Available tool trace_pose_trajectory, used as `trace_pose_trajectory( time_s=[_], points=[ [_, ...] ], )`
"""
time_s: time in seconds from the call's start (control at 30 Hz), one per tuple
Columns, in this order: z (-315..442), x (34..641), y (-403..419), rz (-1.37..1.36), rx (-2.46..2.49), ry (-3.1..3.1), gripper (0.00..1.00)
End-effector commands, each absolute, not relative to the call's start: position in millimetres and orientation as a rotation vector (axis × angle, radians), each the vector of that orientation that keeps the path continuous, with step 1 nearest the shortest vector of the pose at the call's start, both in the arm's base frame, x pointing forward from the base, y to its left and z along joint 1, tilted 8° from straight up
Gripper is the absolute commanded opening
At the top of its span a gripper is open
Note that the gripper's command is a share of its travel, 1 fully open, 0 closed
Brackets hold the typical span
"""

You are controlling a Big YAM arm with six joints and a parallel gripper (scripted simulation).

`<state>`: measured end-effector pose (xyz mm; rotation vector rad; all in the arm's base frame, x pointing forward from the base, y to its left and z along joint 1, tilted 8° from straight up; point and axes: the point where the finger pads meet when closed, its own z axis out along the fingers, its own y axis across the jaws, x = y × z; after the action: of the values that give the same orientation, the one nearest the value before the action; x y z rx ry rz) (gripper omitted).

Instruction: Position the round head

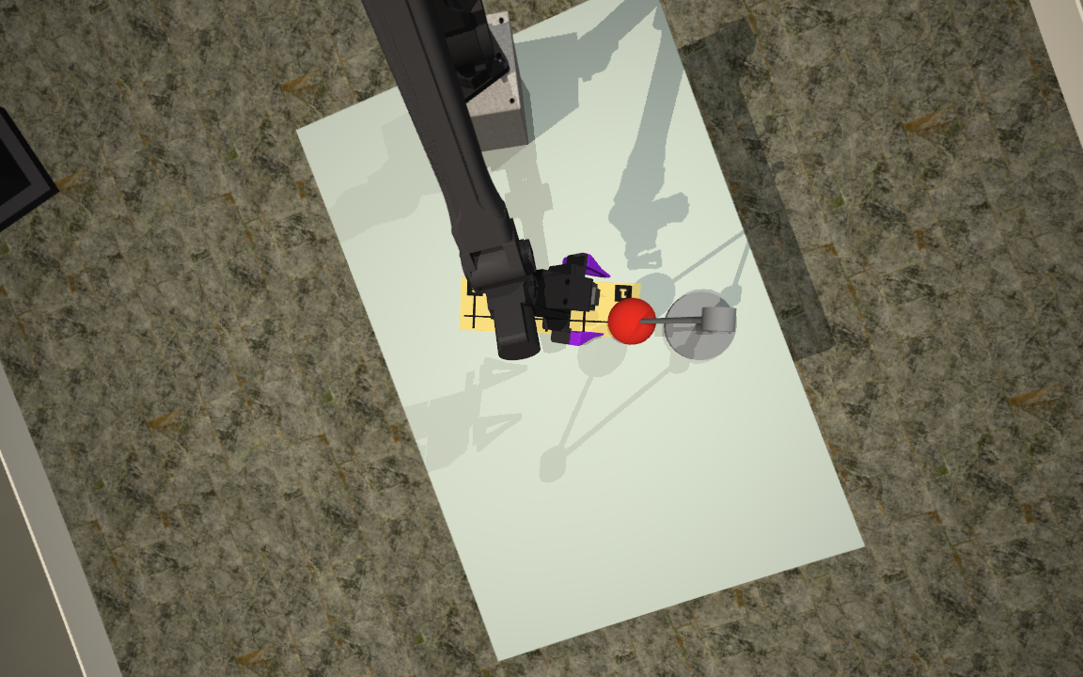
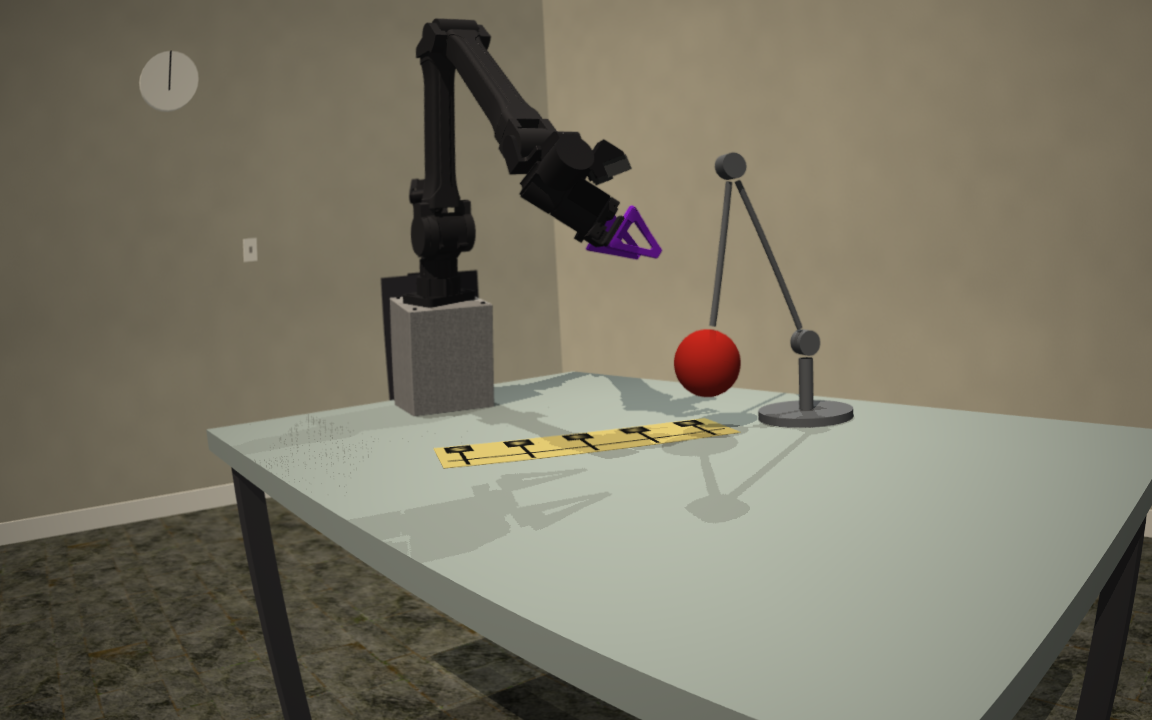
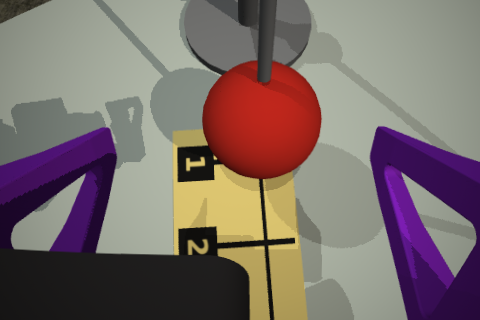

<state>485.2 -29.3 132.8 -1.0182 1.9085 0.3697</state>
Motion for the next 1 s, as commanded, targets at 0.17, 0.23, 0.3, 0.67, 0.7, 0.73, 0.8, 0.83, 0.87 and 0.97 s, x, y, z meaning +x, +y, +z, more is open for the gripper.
trace_pose_trajectory(
  time_s=[0.17,0.23,0.3,0.67,0.7,0.73,0.8,0.83,0.87,0.97],
  points=[
    [137.0,486.9,-29.7,0.362,-1.021,1.901,1.00],
    [139.6,489.5,-29.6,0.359,-1.033,1.912,1.00],
    [142.1,492.1,-29.4,0.357,-1.046,1.924,1.00],
    [156.1,506.5,-28.4,0.344,-1.116,1.987,1.00],
    [156.1,506.5,-28.4,0.344,-1.116,1.987,1.00],
    [156.1,506.5,-28.4,0.344,-1.116,1.987,1.00],
    [156.1,506.5,-28.4,0.344,-1.116,1.987,1.00],
    [156.1,506.5,-28.4,0.344,-1.116,1.987,1.00],
    [156.1,506.5,-28.4,0.344,-1.116,1.987,1.00],
    [156.1,506.5,-28.4,0.344,-1.116,1.987,1.00]
  ],
)
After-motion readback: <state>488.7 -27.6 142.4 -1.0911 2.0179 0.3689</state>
